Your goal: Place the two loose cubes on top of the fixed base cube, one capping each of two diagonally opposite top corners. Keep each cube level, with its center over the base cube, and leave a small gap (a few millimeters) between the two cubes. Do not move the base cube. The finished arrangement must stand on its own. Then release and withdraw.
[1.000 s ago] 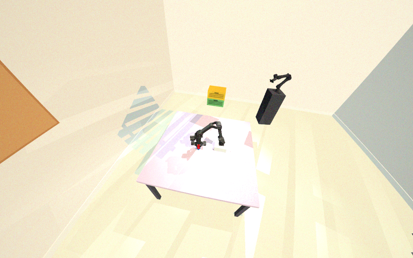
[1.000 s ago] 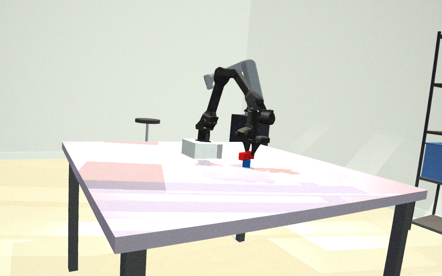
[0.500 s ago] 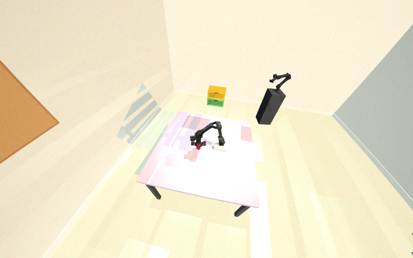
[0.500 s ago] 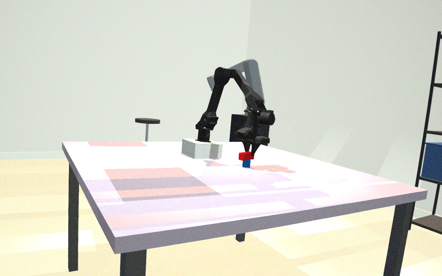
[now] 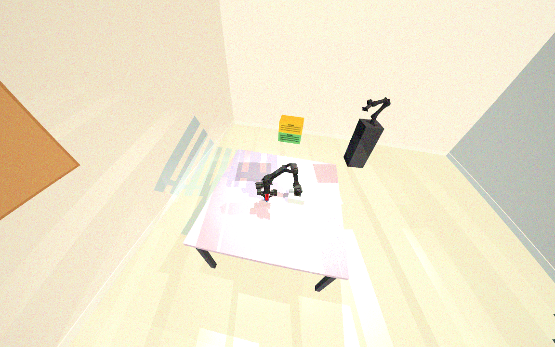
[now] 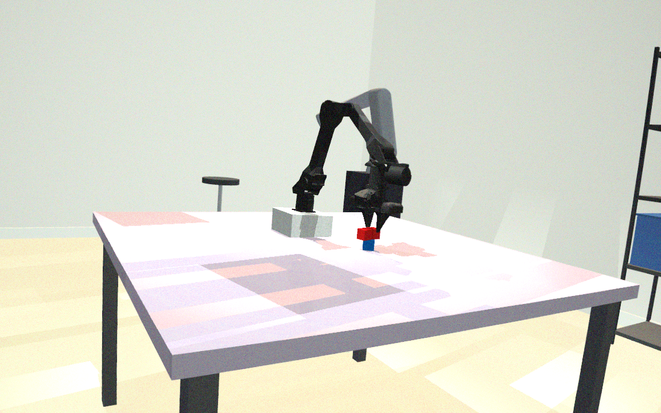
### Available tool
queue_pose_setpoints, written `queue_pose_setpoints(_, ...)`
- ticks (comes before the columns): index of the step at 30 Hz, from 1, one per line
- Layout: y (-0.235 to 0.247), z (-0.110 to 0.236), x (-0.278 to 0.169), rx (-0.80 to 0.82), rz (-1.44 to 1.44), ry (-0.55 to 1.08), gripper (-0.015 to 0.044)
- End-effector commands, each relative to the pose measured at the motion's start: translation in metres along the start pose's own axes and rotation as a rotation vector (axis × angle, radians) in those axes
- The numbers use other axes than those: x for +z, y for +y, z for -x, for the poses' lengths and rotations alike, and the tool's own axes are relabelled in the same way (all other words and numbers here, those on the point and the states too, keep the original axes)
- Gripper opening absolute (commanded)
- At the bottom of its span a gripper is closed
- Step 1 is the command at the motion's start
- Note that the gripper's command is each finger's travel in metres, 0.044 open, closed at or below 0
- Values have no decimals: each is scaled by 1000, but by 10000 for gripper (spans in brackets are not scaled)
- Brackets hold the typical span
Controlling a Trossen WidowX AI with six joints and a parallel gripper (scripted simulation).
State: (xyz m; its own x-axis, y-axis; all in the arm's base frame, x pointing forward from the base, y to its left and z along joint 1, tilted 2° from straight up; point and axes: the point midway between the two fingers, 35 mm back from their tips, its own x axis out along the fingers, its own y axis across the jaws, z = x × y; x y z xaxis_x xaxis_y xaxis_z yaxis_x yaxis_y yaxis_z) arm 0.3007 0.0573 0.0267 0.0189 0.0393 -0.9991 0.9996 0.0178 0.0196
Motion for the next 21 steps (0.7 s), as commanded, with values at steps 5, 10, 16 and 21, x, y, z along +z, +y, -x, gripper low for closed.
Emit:
queue_pose_setpoints(5, 2, 13, 0, 10, 1, 1, 205)
queue_pose_setpoints(10, 2, 18, 0, 10, 1, 1, 205)
queue_pose_setpoints(16, 2, 25, 0, 10, 1, 1, 205)
queue_pose_setpoints(21, 2, 31, 0, 10, 1, 1, 205)
